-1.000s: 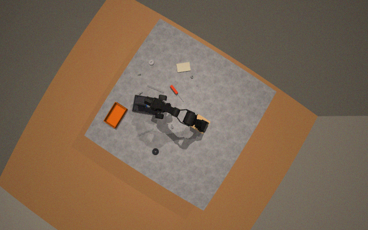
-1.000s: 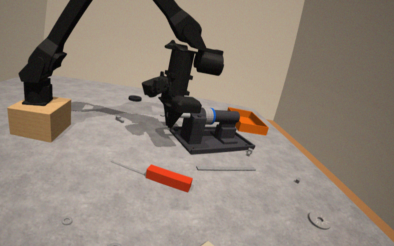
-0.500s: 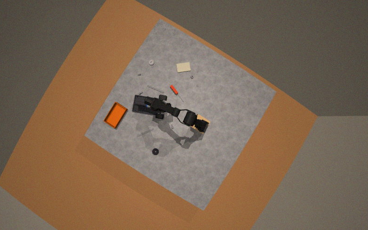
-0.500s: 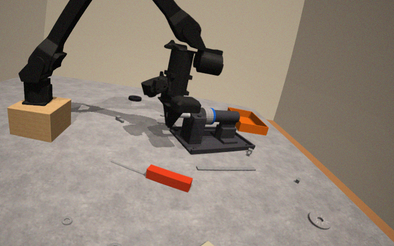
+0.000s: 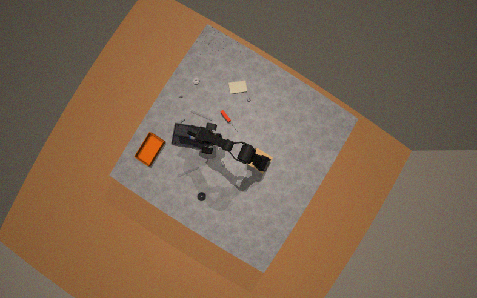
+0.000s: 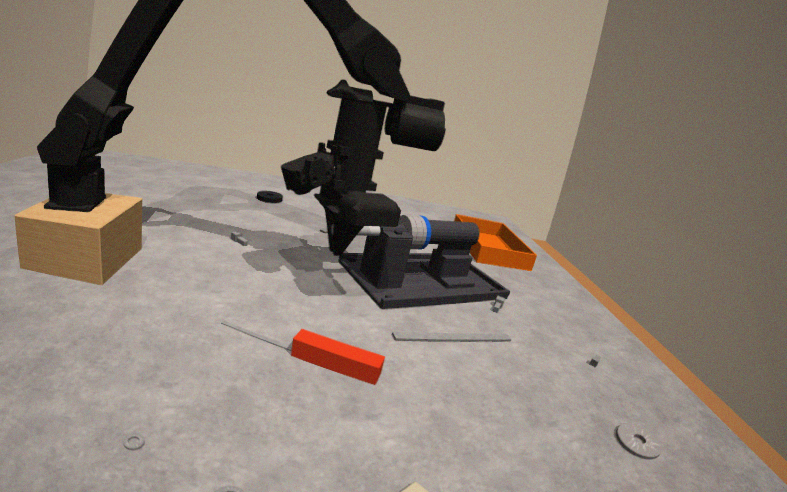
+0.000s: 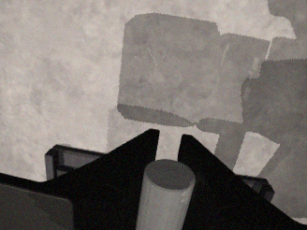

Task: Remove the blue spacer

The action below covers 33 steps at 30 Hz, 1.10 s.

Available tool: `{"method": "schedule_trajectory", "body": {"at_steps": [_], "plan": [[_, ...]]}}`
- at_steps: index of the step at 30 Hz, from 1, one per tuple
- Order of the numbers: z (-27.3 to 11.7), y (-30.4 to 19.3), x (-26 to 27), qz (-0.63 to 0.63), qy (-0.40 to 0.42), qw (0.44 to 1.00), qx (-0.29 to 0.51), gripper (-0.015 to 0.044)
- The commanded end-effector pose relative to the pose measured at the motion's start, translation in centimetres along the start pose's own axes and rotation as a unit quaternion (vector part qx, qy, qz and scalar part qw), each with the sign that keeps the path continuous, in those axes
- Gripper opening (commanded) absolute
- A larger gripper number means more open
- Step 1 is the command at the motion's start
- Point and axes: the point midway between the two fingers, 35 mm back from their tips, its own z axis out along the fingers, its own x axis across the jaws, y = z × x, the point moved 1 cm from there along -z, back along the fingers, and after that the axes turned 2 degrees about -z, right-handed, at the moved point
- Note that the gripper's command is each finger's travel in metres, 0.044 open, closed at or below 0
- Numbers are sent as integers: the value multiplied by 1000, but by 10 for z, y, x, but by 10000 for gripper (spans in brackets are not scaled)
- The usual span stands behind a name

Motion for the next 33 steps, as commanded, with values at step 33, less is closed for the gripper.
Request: {"method": "schedule_trajectory", "body": {"at_steps": [33], "plan": [[0,4,0,-2,1,1000,-2,0]]}}
